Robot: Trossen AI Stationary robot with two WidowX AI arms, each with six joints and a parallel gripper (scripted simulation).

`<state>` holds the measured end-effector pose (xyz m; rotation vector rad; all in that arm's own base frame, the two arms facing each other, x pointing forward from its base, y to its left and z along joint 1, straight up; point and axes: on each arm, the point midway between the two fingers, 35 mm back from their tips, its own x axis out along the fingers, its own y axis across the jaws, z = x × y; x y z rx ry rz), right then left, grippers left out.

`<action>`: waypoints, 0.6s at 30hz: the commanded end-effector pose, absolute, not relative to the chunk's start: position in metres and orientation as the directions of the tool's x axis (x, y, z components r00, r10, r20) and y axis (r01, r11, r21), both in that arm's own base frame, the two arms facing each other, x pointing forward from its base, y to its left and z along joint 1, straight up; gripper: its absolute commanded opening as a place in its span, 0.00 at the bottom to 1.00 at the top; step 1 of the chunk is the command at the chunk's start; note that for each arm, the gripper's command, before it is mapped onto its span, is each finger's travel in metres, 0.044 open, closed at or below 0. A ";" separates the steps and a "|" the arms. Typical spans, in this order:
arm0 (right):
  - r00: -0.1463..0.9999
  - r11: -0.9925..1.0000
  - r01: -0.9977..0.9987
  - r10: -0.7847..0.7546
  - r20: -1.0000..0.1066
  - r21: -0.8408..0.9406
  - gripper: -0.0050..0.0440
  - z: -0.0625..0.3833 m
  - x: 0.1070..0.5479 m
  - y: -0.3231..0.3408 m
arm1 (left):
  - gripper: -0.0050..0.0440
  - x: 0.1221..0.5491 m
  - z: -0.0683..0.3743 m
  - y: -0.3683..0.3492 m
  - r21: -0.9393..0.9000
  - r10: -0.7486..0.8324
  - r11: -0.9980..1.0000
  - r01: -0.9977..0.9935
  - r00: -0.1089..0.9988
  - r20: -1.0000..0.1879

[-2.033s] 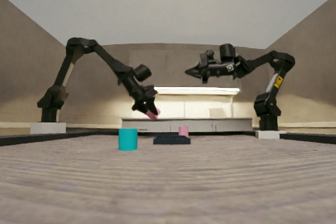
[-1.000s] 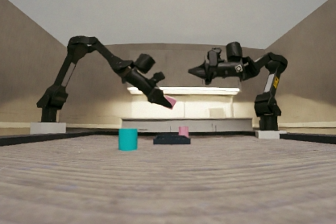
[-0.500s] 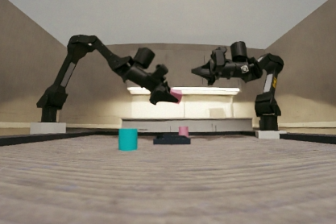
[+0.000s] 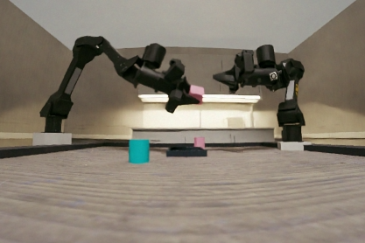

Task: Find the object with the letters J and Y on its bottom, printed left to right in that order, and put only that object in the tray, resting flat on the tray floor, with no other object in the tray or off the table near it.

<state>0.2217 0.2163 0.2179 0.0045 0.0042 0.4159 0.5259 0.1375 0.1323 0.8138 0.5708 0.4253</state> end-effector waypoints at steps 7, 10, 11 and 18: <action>0.904 0.904 -0.428 0.428 0.000 0.002 0.00 0.211 0.206 0.225 | 0.45 0.543 0.161 0.118 0.878 0.568 0.463 -0.121 0.801 -0.189; 0.899 0.899 -0.438 0.438 0.000 0.001 0.00 0.209 0.200 0.228 | 0.45 0.547 0.165 0.110 0.907 0.569 0.408 -0.108 0.807 -0.160; 0.897 0.897 -0.441 0.441 0.000 0.001 0.00 0.208 0.198 0.229 | 0.45 0.549 0.167 0.107 0.915 0.569 0.389 -0.104 0.808 -0.150; 0.889 0.889 -0.457 0.457 0.000 0.000 0.00 0.205 0.189 0.233 | 0.45 0.554 0.174 0.093 0.952 0.570 0.293 -0.085 0.815 -0.103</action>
